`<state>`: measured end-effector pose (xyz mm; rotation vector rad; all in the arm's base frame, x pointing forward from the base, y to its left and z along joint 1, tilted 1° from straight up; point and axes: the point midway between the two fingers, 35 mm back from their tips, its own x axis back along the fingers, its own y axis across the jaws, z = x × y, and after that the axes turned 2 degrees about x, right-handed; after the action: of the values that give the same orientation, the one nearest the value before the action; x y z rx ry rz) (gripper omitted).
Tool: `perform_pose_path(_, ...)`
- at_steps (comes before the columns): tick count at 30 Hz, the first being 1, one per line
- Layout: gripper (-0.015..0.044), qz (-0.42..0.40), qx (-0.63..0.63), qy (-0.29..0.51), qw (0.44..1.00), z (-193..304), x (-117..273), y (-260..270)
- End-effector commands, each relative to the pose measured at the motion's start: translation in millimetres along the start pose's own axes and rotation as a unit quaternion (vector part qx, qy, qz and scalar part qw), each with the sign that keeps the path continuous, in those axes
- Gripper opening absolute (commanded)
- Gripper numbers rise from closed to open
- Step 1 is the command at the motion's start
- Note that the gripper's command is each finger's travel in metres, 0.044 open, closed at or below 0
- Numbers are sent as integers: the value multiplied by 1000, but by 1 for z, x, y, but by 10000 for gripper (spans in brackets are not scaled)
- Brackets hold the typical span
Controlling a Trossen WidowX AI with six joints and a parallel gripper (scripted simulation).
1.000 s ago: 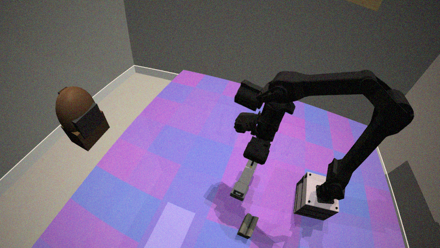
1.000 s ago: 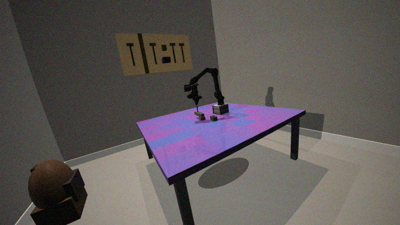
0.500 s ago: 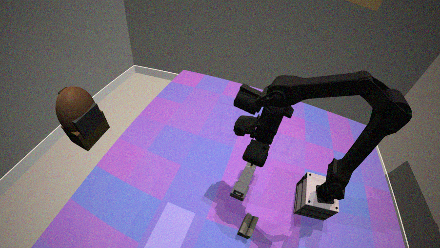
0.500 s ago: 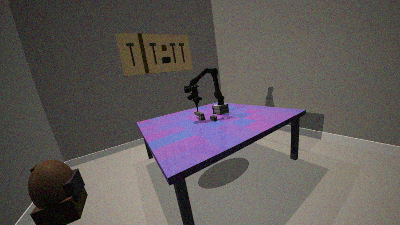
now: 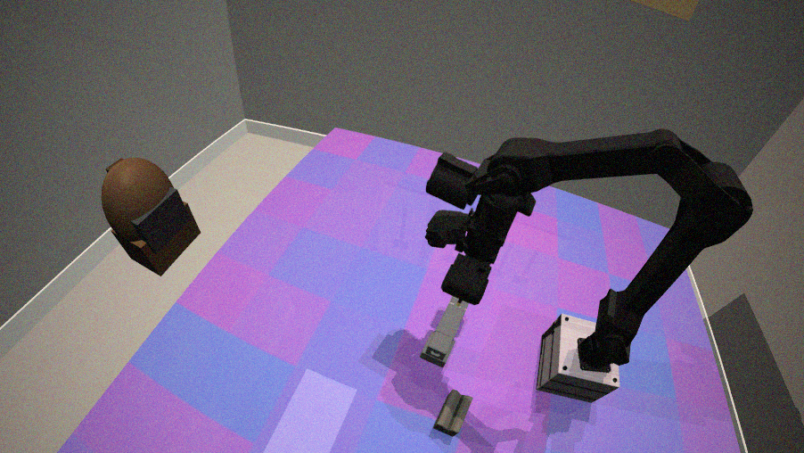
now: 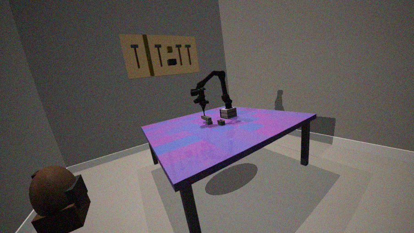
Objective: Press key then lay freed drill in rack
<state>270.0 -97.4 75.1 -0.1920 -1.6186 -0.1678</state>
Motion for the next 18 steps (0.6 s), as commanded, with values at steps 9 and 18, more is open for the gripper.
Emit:
perform_pose_path(9, 0, 1, -2, 9, 1000, 1, -10, 0)
perform_pose_path(18, 0, 1, -2, 10, 1000, 4, -13, 0)
